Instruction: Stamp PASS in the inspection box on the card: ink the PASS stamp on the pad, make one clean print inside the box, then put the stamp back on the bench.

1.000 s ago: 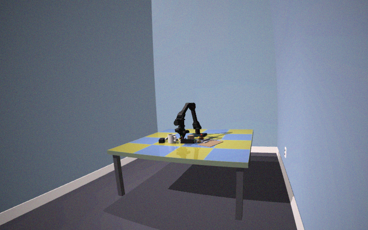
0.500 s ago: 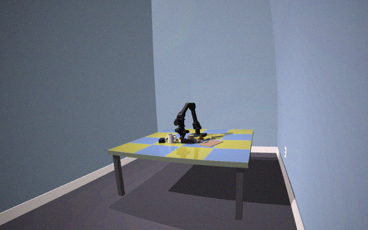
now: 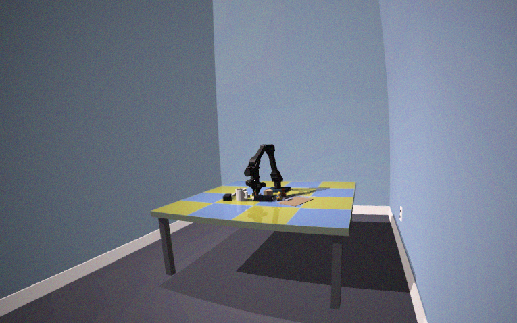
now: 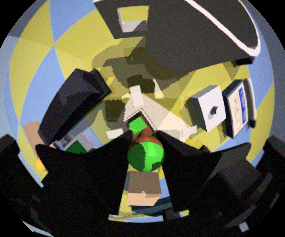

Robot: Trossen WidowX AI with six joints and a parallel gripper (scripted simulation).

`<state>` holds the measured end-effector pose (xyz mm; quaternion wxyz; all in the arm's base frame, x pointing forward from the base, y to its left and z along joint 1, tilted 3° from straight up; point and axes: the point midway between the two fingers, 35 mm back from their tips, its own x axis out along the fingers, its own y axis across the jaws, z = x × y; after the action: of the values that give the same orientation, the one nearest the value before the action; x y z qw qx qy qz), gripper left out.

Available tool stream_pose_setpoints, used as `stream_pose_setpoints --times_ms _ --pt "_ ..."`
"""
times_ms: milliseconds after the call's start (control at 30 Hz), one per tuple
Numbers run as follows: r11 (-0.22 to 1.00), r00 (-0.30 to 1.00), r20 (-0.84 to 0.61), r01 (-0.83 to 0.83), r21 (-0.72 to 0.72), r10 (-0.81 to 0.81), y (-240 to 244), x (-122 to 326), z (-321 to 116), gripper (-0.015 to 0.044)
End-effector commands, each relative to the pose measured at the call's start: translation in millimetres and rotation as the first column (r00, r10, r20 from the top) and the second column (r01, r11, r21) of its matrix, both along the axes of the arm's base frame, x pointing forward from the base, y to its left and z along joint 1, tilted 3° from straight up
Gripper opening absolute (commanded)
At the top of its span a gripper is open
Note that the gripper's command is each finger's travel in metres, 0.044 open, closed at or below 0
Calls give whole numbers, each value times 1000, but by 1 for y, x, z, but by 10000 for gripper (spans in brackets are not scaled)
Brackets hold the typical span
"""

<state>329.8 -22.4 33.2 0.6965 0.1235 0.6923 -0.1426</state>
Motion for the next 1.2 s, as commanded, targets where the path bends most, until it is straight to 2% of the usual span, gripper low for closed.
stream_pose_setpoints --times_ms 0,733,1167 --pt "1000 1000 -4 -2 -6 2 -1 0 -1 0" --pt "1000 1000 -4 -2 -6 2 -1 0 10 0" --pt "1000 1000 -4 -2 -6 2 0 2 31 0"
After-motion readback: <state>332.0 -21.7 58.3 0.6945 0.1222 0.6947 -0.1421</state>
